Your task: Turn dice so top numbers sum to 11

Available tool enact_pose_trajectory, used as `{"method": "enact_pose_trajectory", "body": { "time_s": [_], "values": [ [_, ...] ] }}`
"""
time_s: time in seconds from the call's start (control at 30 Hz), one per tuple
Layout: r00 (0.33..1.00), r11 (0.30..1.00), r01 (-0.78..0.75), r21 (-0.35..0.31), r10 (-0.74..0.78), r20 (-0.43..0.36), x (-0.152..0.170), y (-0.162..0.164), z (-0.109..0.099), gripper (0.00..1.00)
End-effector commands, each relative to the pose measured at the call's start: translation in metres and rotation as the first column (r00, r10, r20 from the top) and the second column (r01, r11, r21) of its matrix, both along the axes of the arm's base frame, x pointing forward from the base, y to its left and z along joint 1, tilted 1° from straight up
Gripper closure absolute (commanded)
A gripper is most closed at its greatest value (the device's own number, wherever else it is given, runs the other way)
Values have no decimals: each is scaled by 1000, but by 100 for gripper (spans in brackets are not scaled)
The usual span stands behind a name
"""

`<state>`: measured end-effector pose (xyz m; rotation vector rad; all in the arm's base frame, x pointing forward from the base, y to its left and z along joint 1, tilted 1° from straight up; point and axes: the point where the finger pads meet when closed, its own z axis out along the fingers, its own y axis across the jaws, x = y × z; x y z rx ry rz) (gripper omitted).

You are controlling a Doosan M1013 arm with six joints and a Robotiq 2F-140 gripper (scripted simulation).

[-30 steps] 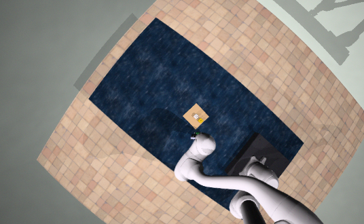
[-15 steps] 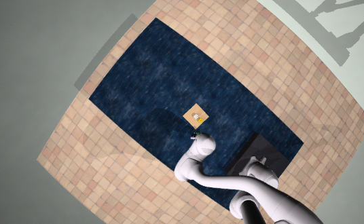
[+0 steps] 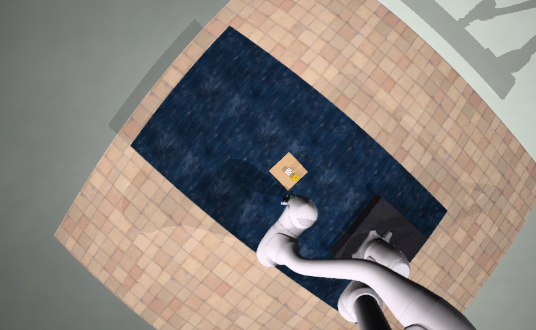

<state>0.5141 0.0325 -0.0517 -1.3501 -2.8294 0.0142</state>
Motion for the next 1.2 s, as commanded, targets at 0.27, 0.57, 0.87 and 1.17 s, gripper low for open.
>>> {"method": "enact_pose_trajectory", "body": {
  "time_s": [0.27,0.57,0.87,1.17],
  "values": [
    [1000,1000,0,0,0,0,0,0,0,84],
    [1000,1000,0,0,0,0,0,0,0,84],
    [1000,1000,0,0,0,0,0,0,6,84],
    [1000,1000,0,0,0,0,0,0,47,84]
  ]
}}
